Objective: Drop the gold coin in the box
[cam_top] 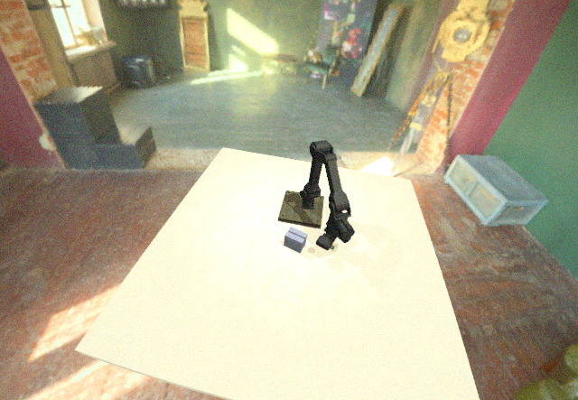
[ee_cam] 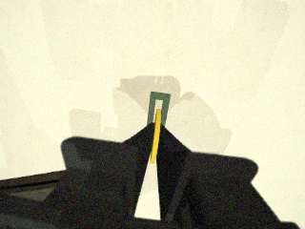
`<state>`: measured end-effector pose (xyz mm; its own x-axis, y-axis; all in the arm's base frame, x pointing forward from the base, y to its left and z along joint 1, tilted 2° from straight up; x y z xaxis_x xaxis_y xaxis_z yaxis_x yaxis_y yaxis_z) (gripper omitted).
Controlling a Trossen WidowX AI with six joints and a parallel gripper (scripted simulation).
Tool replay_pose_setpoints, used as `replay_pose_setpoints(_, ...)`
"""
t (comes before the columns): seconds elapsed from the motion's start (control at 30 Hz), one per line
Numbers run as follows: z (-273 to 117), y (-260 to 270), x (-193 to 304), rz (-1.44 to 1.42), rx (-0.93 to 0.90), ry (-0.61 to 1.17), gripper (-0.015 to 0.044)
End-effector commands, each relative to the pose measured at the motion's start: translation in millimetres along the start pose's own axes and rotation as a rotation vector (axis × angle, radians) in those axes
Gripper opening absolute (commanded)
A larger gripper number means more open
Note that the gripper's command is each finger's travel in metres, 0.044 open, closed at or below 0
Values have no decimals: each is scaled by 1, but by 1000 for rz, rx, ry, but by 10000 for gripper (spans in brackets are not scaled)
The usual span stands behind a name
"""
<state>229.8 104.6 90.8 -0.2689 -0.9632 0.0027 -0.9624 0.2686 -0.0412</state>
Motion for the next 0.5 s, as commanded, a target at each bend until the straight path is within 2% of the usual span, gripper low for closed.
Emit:
replay_pose_setpoints(0.0, -3, 0, 0, 0, 2, 5, 0)
replay_pose_setpoints(0.47, -37, -3, -3, 1, 3, 5, 0)
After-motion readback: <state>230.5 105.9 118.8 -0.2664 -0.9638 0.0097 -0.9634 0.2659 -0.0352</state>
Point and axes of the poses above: the point midway between the two fingers, 35 mm back from their tips, its own z axis out along the fingers, its own y axis across the jaws, x = y × z, the point moved 7 cm from there along -z, back along the fingers, and after that the axes turned 13 degrees about -z, right-handed, at the moved point
